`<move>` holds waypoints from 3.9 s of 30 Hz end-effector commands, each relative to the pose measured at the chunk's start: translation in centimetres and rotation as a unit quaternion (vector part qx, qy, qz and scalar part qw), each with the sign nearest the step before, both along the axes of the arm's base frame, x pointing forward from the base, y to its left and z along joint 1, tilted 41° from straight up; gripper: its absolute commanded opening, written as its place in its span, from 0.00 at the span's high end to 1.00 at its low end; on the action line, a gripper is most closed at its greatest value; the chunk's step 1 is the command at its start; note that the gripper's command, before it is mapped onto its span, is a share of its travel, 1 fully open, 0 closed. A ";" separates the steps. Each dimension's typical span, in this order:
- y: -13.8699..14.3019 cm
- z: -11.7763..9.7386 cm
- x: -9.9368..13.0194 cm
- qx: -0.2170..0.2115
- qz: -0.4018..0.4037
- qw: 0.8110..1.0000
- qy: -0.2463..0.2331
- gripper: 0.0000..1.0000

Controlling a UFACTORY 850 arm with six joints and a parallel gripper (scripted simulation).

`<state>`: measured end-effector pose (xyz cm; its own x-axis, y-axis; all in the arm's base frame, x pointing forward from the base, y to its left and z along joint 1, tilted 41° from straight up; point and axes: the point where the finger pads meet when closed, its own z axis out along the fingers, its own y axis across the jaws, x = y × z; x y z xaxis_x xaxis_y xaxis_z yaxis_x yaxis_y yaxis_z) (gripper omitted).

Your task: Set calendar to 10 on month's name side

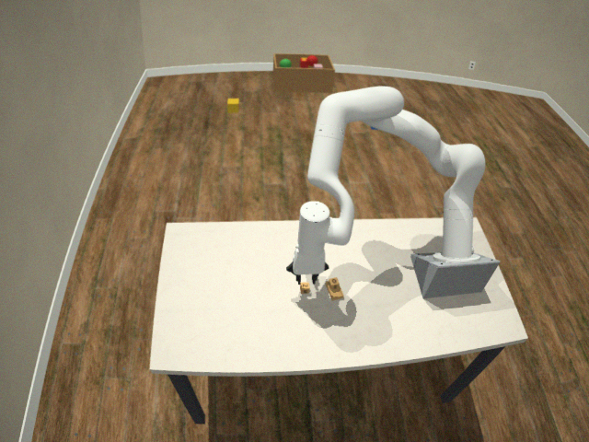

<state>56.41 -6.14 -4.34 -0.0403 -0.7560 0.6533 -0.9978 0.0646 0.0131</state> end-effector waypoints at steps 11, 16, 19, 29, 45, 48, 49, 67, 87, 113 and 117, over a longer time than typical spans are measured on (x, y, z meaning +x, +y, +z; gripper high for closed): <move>-0.9 -1.0 0.0 0.000 0.000 1.000 -0.001 0.53; -1.0 -1.2 0.0 0.000 0.000 1.000 -0.001 0.53; -1.1 -1.3 0.0 0.000 0.000 1.000 -0.001 0.53; -1.1 -1.3 0.0 0.000 0.000 1.000 -0.001 0.53; -1.1 -1.3 0.0 0.000 0.000 1.000 -0.001 0.53; -1.1 -1.3 0.0 0.000 0.000 1.000 -0.001 0.53; -1.1 -1.3 0.0 0.000 0.000 1.000 -0.001 0.53; -1.1 -1.3 0.0 0.000 0.000 1.000 -0.001 0.53; -1.1 -1.3 0.1 0.000 0.000 1.000 -0.001 0.53; -1.1 -1.3 0.1 0.000 0.000 1.000 -0.001 0.53; -0.9 -1.1 0.1 0.000 0.000 1.000 -0.001 0.53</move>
<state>56.41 -7.23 -5.61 -0.0405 -0.7560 0.6533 -0.9978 0.0645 0.0128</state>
